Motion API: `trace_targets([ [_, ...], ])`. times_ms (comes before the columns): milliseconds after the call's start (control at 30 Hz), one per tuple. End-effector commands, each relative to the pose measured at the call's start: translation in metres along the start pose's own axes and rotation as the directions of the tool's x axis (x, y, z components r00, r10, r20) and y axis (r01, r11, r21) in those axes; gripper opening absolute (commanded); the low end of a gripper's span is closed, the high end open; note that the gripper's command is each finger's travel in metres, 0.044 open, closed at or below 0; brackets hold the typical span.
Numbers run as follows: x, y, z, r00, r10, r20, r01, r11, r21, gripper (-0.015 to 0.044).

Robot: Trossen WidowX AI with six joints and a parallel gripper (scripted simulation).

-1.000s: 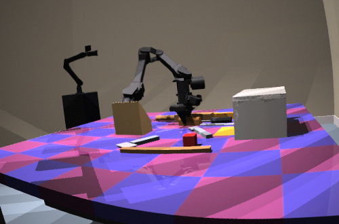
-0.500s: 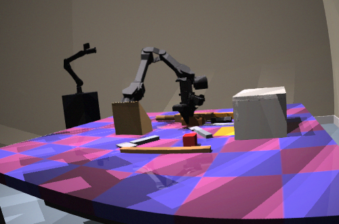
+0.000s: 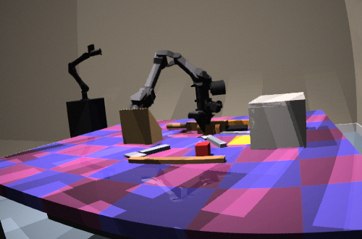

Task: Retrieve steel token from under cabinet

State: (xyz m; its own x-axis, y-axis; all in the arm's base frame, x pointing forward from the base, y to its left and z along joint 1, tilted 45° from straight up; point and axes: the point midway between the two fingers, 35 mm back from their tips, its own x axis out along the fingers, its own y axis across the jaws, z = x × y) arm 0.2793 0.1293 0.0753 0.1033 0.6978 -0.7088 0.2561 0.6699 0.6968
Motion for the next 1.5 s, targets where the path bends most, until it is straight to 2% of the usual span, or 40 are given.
trace_targets([
  [0,0.000,0.001,0.006,1.000,0.002,-0.001,-0.002,1.000,-0.003,0.0000],
  [1467,-0.001,0.002,0.058,1.000,0.002,0.001,-0.002,1.000,-0.006,0.0000],
])
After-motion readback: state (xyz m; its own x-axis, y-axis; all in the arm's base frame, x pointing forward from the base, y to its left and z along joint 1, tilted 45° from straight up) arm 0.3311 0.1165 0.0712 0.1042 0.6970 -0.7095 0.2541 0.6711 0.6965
